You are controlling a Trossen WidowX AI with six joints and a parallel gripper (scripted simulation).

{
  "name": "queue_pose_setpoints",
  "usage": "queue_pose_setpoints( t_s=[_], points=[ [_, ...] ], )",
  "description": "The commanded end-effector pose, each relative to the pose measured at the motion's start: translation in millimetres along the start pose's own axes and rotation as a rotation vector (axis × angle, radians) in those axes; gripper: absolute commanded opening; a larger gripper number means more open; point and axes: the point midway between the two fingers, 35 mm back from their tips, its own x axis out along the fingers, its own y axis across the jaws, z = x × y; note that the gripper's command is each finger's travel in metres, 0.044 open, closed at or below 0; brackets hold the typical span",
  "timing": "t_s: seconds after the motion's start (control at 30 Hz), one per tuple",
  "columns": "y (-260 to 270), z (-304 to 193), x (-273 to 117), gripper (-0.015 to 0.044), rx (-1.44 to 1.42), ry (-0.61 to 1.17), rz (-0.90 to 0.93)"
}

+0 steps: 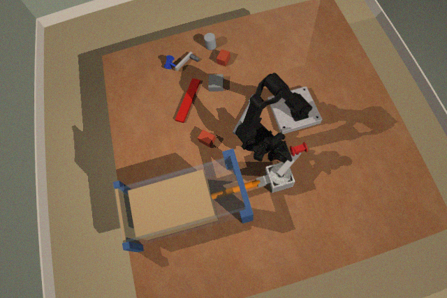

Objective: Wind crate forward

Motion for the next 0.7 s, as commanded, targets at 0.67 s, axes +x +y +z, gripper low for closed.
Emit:
queue_pose_setpoints(
  t_s=[0.67],
  points=[
    [-7.3, 3.3, 0.0, 0.0240, 0.000, 0.000, 0.000]
  ],
)
